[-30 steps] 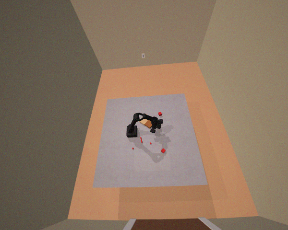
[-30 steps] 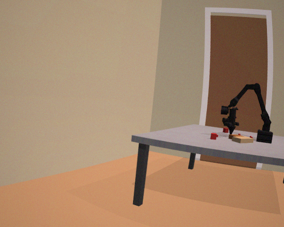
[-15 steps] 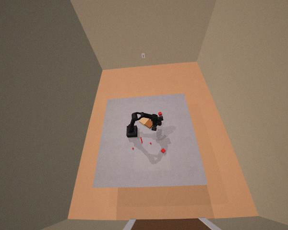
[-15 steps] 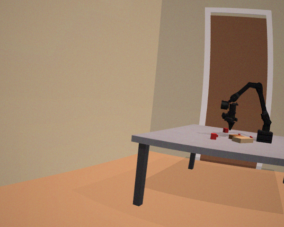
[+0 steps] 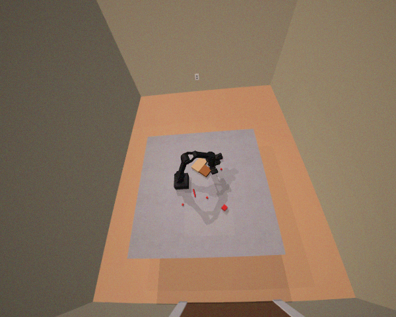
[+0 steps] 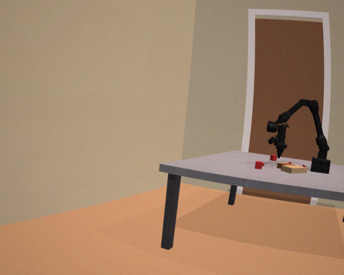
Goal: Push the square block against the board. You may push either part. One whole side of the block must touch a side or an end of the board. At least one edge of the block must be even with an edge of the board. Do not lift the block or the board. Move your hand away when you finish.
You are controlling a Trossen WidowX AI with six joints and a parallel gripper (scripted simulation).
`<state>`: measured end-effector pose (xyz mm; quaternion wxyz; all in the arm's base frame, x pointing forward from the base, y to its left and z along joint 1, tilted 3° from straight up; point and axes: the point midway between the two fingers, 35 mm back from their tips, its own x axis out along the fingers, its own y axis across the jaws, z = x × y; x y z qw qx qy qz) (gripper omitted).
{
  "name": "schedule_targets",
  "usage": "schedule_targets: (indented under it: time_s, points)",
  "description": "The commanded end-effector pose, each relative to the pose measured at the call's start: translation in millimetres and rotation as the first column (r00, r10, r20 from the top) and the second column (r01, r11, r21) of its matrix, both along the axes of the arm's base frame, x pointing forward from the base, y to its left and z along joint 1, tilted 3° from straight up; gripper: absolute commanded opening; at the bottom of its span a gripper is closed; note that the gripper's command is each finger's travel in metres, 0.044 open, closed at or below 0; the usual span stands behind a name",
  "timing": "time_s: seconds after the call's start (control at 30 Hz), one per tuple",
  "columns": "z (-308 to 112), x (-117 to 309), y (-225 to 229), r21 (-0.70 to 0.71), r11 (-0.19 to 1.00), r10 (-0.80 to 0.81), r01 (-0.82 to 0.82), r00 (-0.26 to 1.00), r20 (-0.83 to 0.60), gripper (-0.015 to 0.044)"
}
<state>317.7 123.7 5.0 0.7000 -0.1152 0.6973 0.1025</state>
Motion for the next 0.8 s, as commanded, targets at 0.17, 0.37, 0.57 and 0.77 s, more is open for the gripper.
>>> schedule_targets:
  time_s: [0.17, 0.37, 0.57, 0.77]
  points:
    - [0, -11, 37, 0.003, 0.945, 0.327, -0.327, 0.945, -0.012, 0.0]
    - [0, -19, 59, 0.005, 0.86, 0.511, -0.511, 0.859, -0.019, 0.0]
    - [0, -20, 62, 0.005, 0.848, 0.531, -0.531, 0.847, -0.02, 0.0]
    - [-52, -20, 62, 0.005, 0.836, 0.549, -0.549, 0.836, -0.02, 0.0]
